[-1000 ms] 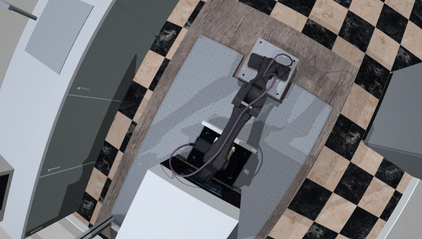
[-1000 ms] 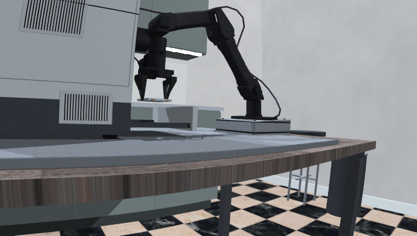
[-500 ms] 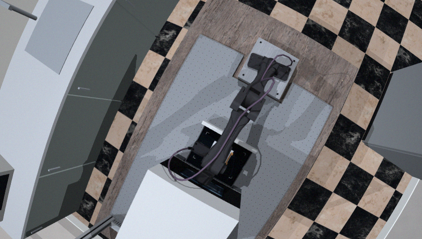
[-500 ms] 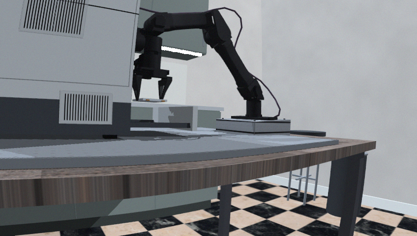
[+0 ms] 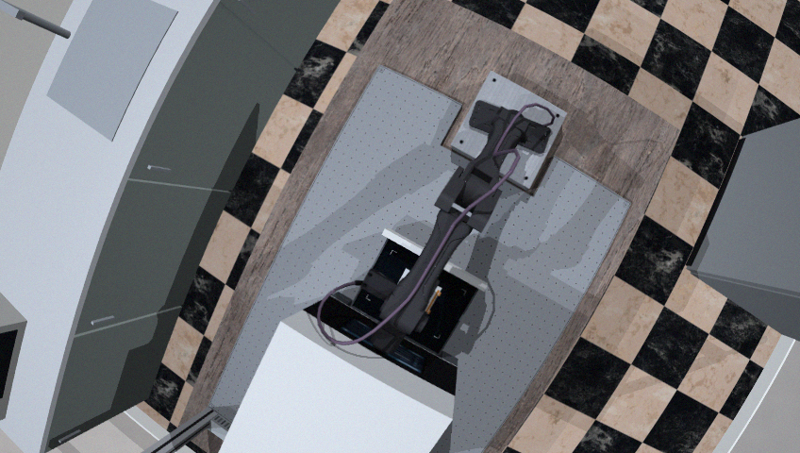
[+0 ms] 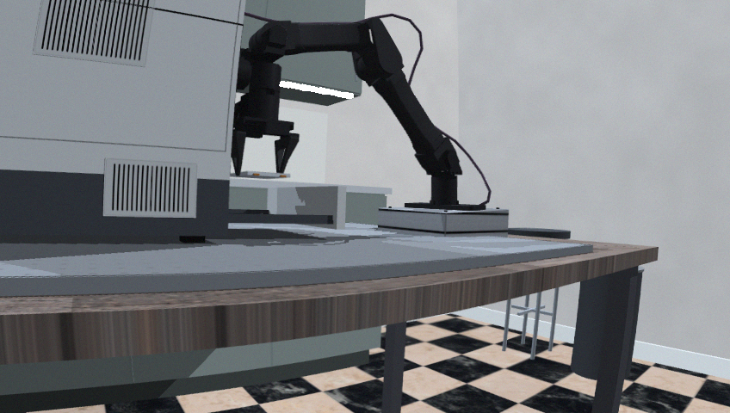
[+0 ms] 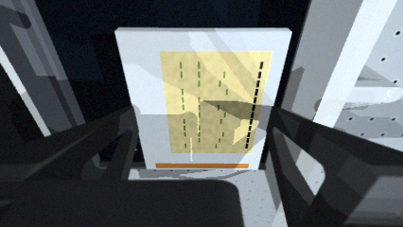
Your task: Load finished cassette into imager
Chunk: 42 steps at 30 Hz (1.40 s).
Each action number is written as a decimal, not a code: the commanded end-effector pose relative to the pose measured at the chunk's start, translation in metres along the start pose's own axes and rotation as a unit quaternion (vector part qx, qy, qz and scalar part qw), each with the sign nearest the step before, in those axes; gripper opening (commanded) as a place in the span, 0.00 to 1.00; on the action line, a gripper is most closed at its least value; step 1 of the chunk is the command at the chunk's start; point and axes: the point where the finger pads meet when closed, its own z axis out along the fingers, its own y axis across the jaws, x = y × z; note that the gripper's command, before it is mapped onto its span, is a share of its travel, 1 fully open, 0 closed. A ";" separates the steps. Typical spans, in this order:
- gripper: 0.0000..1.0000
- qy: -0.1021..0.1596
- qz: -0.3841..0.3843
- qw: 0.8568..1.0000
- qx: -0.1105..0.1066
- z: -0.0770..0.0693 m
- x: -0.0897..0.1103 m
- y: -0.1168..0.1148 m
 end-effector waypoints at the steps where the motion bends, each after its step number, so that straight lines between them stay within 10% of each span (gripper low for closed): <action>1: 0.00 -0.002 0.002 1.000 -0.011 -0.011 -0.001 0.002; 42: 0.00 -0.006 0.000 1.000 -0.006 0.043 0.001 0.002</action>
